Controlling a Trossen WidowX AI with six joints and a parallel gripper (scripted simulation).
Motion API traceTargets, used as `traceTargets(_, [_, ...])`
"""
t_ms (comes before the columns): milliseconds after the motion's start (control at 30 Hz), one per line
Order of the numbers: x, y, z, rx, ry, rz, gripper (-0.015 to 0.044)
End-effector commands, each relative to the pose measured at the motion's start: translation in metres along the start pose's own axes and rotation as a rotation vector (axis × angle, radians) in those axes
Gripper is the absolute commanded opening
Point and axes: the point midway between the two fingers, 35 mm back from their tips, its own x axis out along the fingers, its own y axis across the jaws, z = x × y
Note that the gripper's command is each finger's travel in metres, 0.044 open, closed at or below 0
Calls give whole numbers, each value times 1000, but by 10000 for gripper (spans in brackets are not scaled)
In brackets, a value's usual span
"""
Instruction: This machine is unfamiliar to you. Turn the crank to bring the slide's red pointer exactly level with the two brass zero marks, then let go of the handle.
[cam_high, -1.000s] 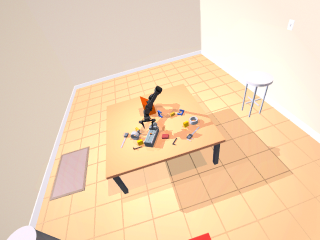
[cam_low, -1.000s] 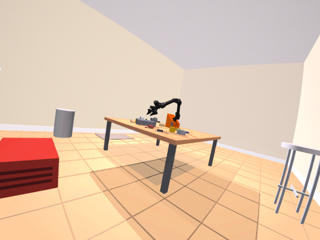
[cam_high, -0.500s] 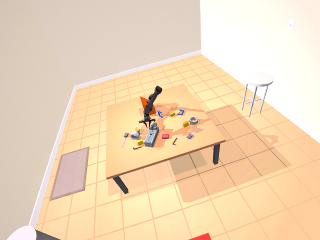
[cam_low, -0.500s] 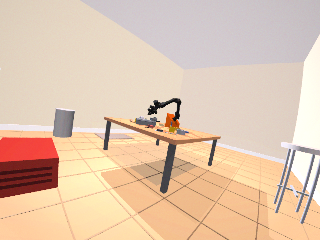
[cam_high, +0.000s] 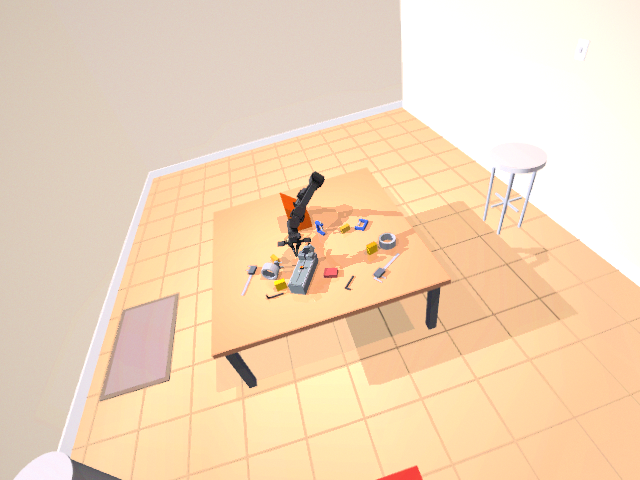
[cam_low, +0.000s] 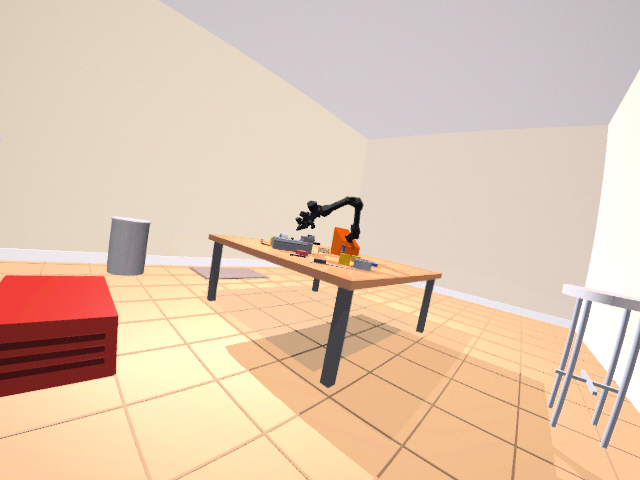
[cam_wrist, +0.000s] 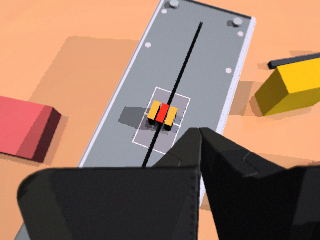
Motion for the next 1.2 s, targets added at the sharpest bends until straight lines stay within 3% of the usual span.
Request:
traceTargets(0, [0, 0, 0, 0, 0, 0, 0])
traceTargets(100, [0, 0, 0, 0, 0, 0, 0])
traceTargets(667, [0, 0, 0, 0, 0, 0, 440])
traceTargets(700, [0, 0, 0, 0, 0, 0, 440])
traceTargets(1167, [0, 0, 0, 0, 0, 0, 72])
